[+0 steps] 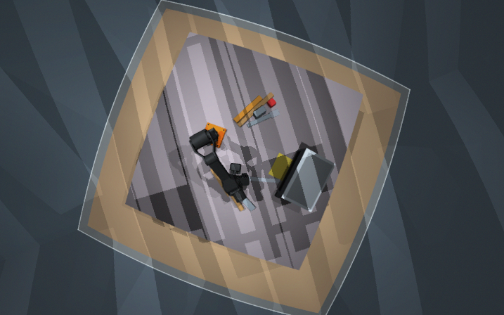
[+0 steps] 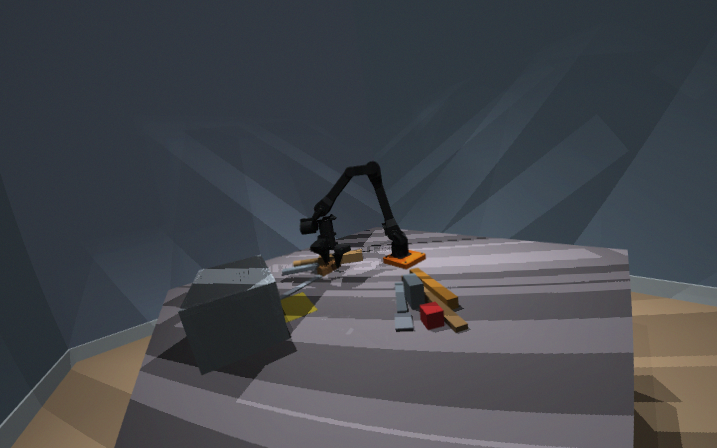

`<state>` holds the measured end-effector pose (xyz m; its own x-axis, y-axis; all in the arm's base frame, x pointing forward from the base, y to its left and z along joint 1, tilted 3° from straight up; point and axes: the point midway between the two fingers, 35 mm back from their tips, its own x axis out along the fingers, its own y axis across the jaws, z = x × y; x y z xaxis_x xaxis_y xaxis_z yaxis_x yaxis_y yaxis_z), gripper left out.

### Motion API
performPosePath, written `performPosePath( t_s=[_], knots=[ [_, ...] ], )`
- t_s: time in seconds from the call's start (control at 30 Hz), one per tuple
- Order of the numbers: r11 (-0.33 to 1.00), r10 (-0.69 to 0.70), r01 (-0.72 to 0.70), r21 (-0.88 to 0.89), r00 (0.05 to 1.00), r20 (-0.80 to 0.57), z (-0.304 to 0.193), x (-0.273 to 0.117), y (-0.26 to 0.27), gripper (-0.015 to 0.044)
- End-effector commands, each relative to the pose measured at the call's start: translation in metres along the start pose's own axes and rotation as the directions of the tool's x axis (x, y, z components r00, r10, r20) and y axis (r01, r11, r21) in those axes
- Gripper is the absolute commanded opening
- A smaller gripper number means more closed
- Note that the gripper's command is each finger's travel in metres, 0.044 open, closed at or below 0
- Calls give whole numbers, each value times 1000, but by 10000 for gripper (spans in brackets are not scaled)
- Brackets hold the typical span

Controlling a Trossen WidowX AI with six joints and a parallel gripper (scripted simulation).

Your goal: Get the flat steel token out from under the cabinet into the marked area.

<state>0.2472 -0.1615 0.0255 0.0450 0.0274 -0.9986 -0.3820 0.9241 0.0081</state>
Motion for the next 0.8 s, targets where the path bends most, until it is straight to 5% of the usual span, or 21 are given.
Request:
performPosePath(
  t_s=[0.0,0.13,0.3,0.77],
  knots=[
    [1000,-2,2,0,1000,0,0,1,0,270],
    [1000,-1,1,-1,1000,0,-1,4,0,270],
    [1000,-3,3,0,1000,2,0,1,0,139],
    [1000,-3,3,1,1000,2,0,1,0,0]
  ],
)
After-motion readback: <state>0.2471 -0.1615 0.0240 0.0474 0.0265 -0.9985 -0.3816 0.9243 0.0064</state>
